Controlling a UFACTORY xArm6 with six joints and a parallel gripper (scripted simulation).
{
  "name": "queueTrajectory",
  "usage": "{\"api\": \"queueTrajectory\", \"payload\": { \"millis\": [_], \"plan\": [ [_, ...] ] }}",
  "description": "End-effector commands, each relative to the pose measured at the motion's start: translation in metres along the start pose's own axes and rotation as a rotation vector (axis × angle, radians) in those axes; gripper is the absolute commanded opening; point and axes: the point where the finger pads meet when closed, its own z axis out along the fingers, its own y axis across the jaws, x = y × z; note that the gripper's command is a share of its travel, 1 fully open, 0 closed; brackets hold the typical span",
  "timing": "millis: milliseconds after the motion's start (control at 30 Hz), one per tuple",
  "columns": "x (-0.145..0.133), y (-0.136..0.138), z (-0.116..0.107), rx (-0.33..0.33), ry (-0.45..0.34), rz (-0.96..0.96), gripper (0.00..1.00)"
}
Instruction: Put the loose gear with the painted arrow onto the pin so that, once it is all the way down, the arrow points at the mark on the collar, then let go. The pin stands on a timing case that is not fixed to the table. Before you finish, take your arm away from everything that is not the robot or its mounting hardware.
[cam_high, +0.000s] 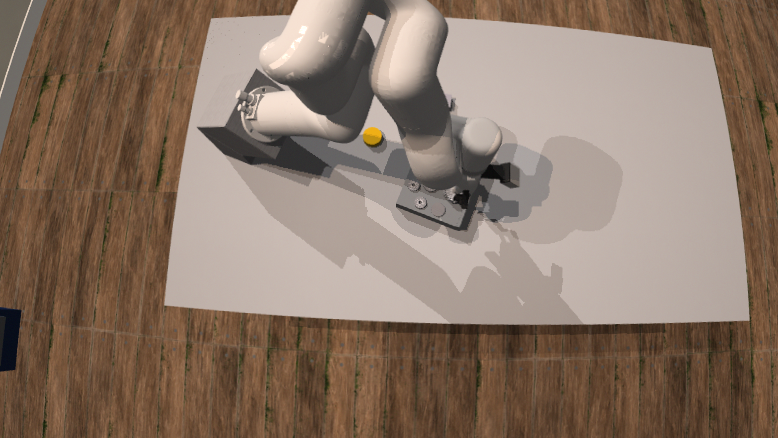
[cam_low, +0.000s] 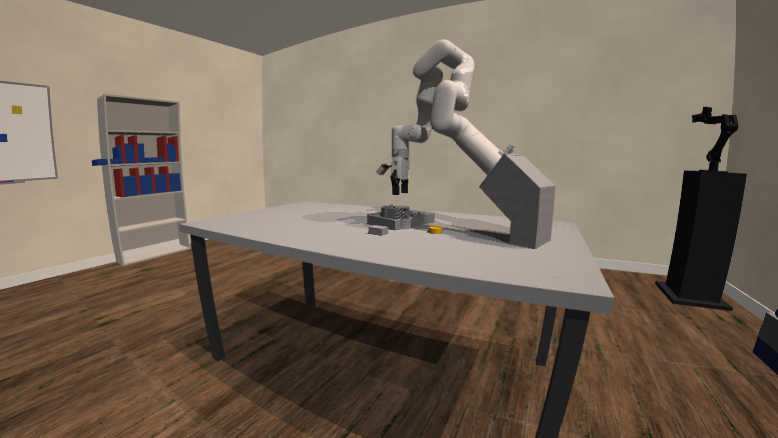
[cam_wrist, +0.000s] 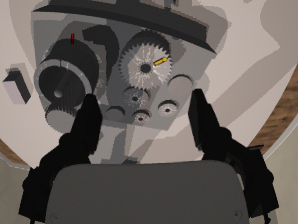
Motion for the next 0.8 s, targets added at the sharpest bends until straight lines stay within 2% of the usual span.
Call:
{"api": "queueTrajectory", "payload": {
  "millis": [0,767],
  "plan": [
    [0.001,0.0,0.0,0.0,0.003,0.0,0.93],
    [0.001,0.001,0.013,0.0,0.003,0.0,0.93]
  ]
}}
